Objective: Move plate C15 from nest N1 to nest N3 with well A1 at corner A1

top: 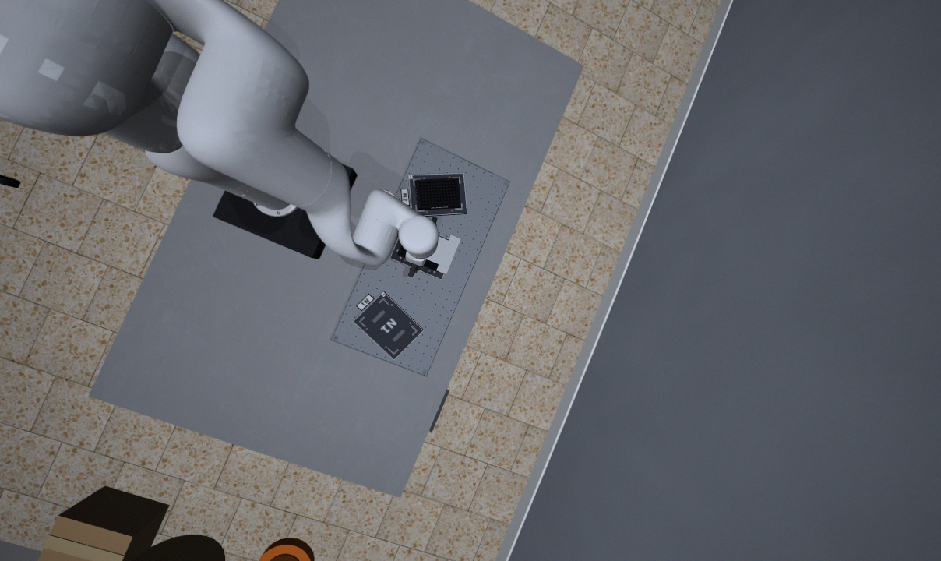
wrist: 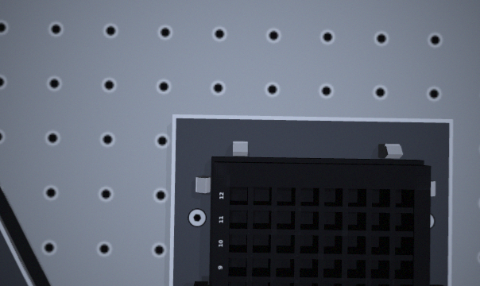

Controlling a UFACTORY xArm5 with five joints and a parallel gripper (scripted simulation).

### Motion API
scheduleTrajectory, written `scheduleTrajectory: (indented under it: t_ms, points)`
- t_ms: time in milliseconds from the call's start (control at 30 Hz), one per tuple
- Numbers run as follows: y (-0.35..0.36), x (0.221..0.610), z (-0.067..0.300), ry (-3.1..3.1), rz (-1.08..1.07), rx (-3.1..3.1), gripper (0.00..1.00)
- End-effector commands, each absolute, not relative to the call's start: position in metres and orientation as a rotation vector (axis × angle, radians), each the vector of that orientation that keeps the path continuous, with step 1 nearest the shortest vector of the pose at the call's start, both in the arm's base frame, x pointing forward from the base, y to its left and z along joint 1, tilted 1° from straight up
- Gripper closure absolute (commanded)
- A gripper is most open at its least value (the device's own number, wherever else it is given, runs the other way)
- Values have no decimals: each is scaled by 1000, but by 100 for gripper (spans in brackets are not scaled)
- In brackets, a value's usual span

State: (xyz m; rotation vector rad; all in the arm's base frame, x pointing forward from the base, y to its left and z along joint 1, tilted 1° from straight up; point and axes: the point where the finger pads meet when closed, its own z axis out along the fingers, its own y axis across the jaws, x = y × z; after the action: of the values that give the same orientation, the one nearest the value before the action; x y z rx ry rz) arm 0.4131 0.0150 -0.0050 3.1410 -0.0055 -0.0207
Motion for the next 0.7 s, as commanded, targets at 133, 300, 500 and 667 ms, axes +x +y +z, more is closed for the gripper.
scheduleTrajectory:
  t_ms: [133, 300, 500, 667]
  points:
    - [15, 414, -6, -6, -15, 3145, 100]
    - [15, 414, -6, -6, -15, 3145, 100]
    - [15, 414, -6, -6, -15, 3145, 100]
    - [15, 414, -7, -6, -15, 3145, 0]
